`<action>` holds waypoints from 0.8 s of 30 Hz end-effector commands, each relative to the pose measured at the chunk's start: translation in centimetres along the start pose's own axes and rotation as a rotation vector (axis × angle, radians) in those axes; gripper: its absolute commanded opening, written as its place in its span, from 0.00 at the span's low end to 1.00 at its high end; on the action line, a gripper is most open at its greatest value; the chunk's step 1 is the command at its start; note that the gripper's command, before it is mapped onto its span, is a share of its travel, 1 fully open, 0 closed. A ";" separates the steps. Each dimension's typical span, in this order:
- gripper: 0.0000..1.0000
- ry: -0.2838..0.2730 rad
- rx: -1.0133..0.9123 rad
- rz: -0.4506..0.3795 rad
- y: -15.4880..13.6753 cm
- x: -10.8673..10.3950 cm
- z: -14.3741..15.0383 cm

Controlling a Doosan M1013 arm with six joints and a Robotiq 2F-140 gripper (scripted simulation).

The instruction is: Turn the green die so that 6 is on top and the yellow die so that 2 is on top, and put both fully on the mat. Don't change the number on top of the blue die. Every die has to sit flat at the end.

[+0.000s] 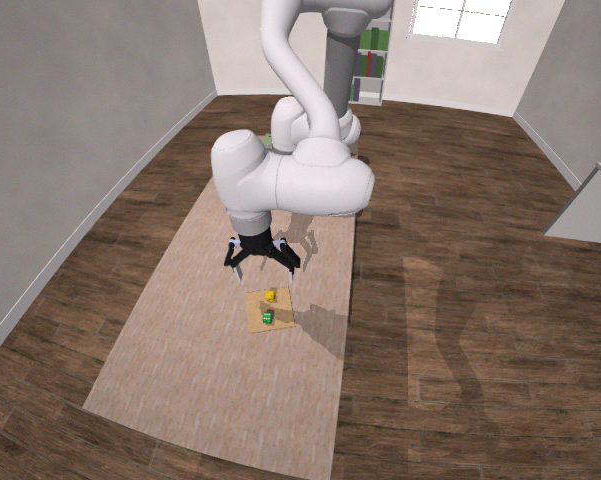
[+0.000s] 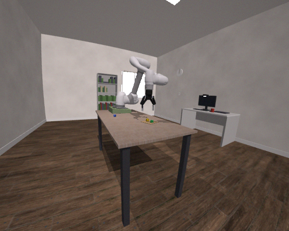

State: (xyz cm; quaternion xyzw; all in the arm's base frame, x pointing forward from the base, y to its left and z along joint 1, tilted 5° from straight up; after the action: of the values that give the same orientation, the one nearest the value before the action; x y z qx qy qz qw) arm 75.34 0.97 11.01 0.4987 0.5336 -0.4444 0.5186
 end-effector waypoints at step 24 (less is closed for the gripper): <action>1.00 0.000 0.000 0.000 0.0 -4.0 0.0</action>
State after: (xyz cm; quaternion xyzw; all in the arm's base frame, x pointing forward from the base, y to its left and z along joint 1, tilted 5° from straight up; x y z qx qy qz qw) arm 75.23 0.76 13.88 0.4988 0.5336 -0.4444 0.5187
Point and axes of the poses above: the point where the finger pads meet when closed, its own x axis out along the fingers, its own z axis across the jaws, y = z × x, the point moved 2 cm from there along -x, back along the fingers, and after that the axes turned 5 degrees about -x, right-handed, at the moved point
